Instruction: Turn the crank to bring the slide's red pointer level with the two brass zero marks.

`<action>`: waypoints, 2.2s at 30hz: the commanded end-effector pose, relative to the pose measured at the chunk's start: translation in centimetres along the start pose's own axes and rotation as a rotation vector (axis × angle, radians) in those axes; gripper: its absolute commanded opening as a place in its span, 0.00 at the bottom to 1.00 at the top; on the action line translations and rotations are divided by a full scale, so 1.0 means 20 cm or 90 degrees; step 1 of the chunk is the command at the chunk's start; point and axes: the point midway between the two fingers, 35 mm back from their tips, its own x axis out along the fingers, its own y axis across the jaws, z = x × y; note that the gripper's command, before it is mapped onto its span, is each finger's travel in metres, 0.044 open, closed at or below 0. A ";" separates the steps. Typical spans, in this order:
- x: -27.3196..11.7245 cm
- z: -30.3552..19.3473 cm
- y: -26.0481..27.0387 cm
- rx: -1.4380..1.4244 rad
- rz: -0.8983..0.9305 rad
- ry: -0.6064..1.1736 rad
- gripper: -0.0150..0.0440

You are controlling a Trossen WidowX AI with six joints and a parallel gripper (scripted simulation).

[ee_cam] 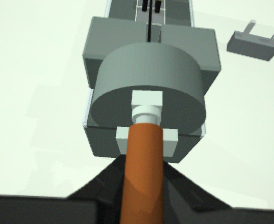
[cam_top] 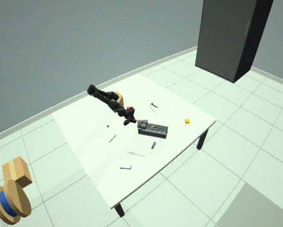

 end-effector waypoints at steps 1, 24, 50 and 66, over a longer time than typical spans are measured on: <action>-0.01 0.00 -0.05 0.003 -0.015 -0.002 0.25; 0.00 0.00 -0.06 0.003 -0.015 -0.002 0.25; 0.01 -0.01 -0.08 0.003 -0.015 -0.002 0.25; 0.04 -0.04 -0.12 0.003 -0.015 -0.002 0.25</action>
